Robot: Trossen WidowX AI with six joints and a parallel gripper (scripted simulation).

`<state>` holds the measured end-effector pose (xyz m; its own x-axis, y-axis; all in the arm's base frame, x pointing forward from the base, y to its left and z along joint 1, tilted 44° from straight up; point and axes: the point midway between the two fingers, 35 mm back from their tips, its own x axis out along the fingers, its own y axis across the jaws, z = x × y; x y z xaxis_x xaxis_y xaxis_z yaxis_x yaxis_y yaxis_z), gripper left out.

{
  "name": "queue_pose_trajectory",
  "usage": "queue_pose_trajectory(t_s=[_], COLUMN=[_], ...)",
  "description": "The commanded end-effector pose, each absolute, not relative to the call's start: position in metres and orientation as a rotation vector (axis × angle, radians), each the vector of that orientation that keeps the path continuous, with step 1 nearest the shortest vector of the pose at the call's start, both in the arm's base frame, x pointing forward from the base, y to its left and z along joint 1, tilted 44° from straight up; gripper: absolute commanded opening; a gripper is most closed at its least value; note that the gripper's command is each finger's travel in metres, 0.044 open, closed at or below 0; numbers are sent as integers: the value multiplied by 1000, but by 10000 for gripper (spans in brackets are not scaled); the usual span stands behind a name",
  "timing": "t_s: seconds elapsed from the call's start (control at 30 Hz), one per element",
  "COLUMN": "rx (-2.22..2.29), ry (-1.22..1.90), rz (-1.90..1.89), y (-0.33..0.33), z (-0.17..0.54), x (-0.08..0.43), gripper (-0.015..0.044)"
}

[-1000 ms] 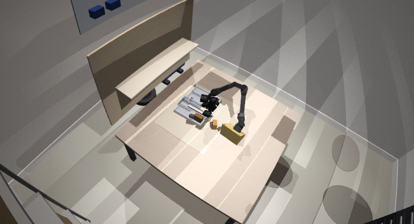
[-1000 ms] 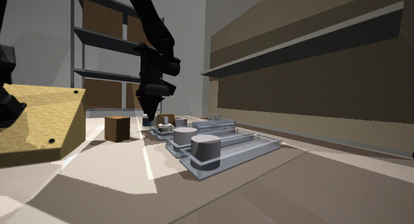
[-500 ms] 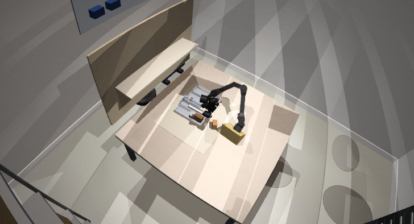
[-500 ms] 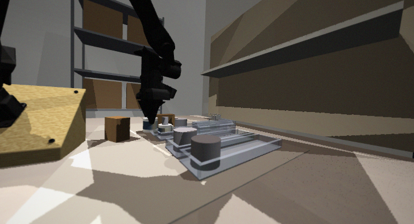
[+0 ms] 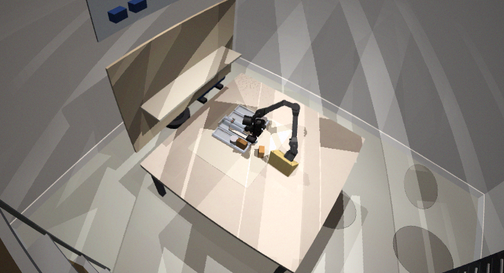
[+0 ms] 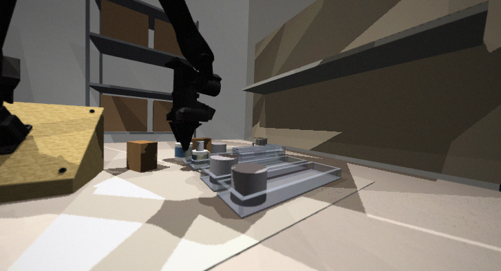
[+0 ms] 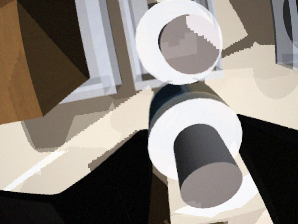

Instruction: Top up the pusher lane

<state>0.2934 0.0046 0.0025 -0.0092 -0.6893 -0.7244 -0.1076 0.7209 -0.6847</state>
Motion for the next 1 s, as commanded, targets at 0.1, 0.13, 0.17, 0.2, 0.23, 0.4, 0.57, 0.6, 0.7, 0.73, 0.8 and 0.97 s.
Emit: queue_pose_trajectory(t_s=[0.1,0.13,0.17,0.2,0.23,0.4,0.57,0.6,0.7,0.73,0.8,0.97], rx=[-673,-673,-673,-673,-673,-673,-673,-673,-673,-673,-673,-673], ry=[1522,1522,1522,1522,1522,1522,1522,1522,1522,1522,1522,1522], rz=[-520,-520,-520,-520,-520,-520,-520,-520,-520,-520,-520,-520], y=[6,6,6,6,6,6,6,6,6,6,6,7], z=[3,3,3,3,3,3,2,2,2,2,2,2], x=[301,302,302,303,303,306,308,309,310,311,312,314], gripper=[0,0,0,0,0,0,0,0,0,0,0,0])
